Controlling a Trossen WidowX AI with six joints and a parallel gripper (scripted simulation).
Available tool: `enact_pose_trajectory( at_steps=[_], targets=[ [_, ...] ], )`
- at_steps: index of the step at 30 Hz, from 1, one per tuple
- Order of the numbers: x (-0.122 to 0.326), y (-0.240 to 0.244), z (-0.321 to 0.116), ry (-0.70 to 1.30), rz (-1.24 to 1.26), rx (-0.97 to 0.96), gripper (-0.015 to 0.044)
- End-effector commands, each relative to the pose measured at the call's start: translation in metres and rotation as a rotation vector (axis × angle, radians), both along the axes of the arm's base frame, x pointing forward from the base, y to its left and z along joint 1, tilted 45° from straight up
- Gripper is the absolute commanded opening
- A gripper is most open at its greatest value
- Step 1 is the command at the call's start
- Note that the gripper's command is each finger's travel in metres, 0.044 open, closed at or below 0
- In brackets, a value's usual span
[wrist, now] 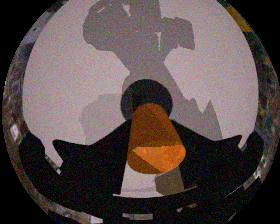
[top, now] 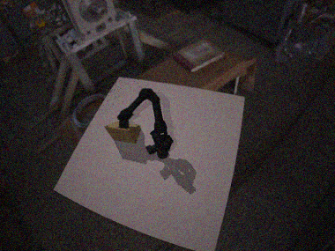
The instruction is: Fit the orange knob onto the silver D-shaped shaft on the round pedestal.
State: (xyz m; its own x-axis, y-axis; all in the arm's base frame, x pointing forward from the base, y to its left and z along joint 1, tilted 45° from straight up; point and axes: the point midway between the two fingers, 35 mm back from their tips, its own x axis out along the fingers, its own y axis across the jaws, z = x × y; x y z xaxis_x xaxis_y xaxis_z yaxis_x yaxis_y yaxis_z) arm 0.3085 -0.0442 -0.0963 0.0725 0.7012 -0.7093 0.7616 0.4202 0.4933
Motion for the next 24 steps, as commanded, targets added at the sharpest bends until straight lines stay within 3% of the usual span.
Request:
enact_pose_trajectory(
  at_steps=[1,19,24],
  targets=[
    [0.0009,0.0003,0.0001,-0.006,0.003,0.002,0.0],
    [0.0008,-0.0025,0.0032,-0.006,0.003,0.002,0.0],
    [0.0009,-0.0022,0.0027,-0.094,0.091,-0.008,0.0]
  ],
)
